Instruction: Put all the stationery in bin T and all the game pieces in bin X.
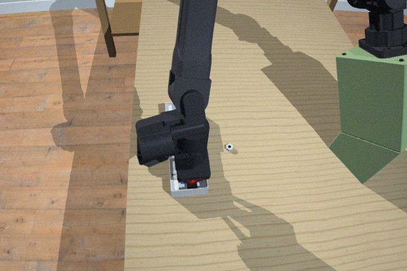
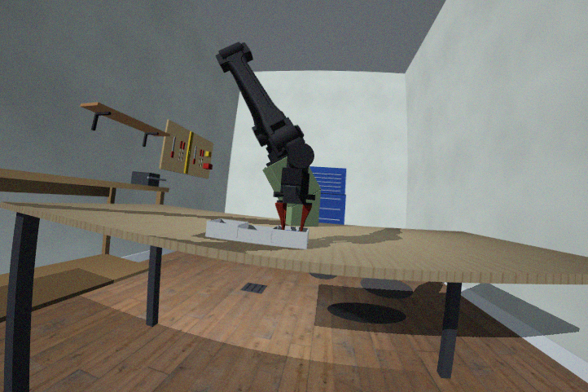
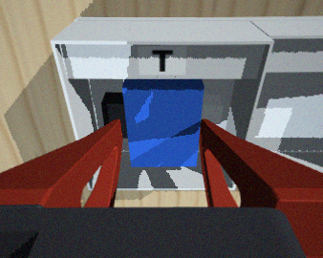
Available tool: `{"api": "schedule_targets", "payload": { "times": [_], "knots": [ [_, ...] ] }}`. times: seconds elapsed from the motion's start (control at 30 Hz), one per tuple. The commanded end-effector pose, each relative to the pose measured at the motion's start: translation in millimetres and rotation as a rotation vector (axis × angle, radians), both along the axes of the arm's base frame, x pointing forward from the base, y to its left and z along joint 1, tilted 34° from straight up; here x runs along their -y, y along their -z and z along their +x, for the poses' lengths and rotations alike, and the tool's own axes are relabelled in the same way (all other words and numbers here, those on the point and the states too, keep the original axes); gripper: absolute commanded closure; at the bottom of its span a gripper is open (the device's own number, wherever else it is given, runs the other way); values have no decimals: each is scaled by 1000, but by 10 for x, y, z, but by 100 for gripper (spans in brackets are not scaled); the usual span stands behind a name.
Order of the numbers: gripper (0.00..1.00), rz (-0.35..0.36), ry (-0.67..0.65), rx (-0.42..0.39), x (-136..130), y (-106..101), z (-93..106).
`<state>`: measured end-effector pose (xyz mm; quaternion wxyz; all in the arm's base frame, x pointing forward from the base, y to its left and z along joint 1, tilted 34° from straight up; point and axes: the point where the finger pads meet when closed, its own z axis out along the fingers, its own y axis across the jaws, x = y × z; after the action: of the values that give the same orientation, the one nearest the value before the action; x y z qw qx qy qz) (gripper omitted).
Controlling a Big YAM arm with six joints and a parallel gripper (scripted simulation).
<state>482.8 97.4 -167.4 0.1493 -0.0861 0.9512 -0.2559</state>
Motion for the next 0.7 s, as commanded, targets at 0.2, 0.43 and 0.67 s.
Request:
{"api": "schedule_targets", "payload": {
  "times": [0.2,0.43,0.67],
  "knots": [
    [56,15,-5,31,-77,-191,117],
    [56,15,-17,29,-192,-231,31],
    [56,13,-17,28,-227,-305,-12]
  ]
}}
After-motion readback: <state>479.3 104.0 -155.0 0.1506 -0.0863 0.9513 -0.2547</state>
